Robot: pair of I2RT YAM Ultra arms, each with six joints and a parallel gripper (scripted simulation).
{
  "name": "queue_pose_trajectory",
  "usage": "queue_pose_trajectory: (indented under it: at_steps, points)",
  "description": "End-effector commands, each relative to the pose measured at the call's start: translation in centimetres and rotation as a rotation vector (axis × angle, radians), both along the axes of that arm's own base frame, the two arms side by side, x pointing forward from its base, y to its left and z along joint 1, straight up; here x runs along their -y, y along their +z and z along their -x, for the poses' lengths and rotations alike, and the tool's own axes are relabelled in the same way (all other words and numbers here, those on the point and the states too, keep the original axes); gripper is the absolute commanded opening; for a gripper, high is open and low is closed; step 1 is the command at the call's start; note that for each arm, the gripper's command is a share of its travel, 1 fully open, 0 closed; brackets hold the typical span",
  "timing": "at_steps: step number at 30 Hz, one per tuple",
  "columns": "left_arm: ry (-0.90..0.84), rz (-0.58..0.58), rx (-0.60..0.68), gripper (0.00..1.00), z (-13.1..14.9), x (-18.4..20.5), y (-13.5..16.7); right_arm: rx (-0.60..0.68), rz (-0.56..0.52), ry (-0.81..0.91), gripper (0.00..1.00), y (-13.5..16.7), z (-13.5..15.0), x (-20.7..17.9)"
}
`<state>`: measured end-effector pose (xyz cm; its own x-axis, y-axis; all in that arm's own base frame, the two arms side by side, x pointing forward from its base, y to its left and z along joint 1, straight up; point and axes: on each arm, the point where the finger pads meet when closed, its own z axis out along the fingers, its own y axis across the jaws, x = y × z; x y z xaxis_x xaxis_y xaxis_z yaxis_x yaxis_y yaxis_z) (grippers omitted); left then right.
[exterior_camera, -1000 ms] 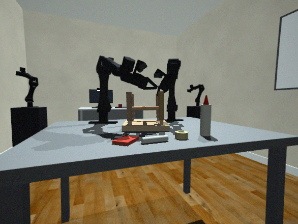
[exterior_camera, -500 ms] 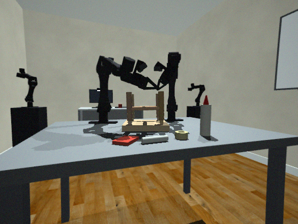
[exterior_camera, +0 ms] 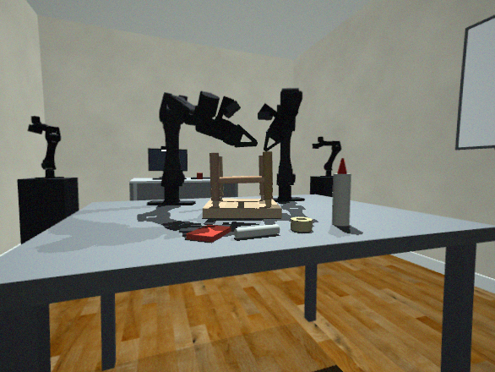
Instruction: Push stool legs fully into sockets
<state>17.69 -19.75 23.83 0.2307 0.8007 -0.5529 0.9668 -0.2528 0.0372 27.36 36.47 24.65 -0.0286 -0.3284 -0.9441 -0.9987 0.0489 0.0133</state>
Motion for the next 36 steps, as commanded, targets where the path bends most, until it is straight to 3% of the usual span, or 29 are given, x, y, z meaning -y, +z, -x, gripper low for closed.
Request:
queue_pose_trajectory:
  at_steps: [1, 3, 7, 9, 10, 24, 26, 27, 29, 31, 34, 36]
  points:
    - [0.108, 0.022, 0.070, 0.00, -2.0, -0.1, 0.5, -0.002, 0.008, -0.083, 0.69, 0.6, -1.0, 1.5]
    - [0.132, 0.025, 0.083, 0.00, -2.4, -0.2, 0.5, 0.045, -0.026, -0.107, 0.69, 2.6, -1.9, 1.7]
    - [0.155, 0.027, 0.093, 0.00, -2.8, -0.4, 0.6, 0.022, -0.006, -0.124, 0.69, 1.3, -1.9, 2.3]
    - [0.172, 0.026, 0.092, 0.00, -3.0, -0.6, 0.3, 0.060, -0.034, -0.139, 0.69, 3.9, -2.6, 2.3]
    - [0.175, 0.029, 0.099, 0.00, -3.1, -0.6, 0.6, 0.070, -0.041, -0.142, 0.00, 4.4, -2.7, 2.5]
    - [0.333, 0.054, 0.172, 0.00, -6.3, -1.4, 1.1, 0.114, -0.061, -0.280, 0.00, 6.2, -5.3, 4.9]
    - [0.379, 0.062, 0.189, 0.00, -7.1, -1.7, 1.2, 0.096, -0.045, -0.318, 0.00, 5.2, -5.7, 5.8]
    - [0.388, 0.066, 0.191, 0.00, -7.3, -1.7, 1.3, 0.037, 0.002, -0.320, 0.00, 2.5, -5.2, 6.2]
    - [0.407, 0.070, 0.197, 0.00, -7.6, -1.8, 1.4, 0.063, -0.018, -0.337, 0.00, 4.0, -5.7, 6.4]
    - [0.399, 0.074, 0.196, 0.00, -7.4, -1.7, 1.5, 0.044, -0.005, -0.335, 0.00, 3.0, -5.4, 6.7]
    - [0.384, 0.076, 0.190, 0.00, -6.9, -1.9, 2.2, 0.140, -0.073, -0.316, 0.00, 7.1, -5.8, 6.3]
    - [0.382, 0.073, 0.186, 0.00, -6.9, -1.9, 1.9, 0.132, -0.069, -0.318, 0.00, 6.9, -5.9, 6.3]
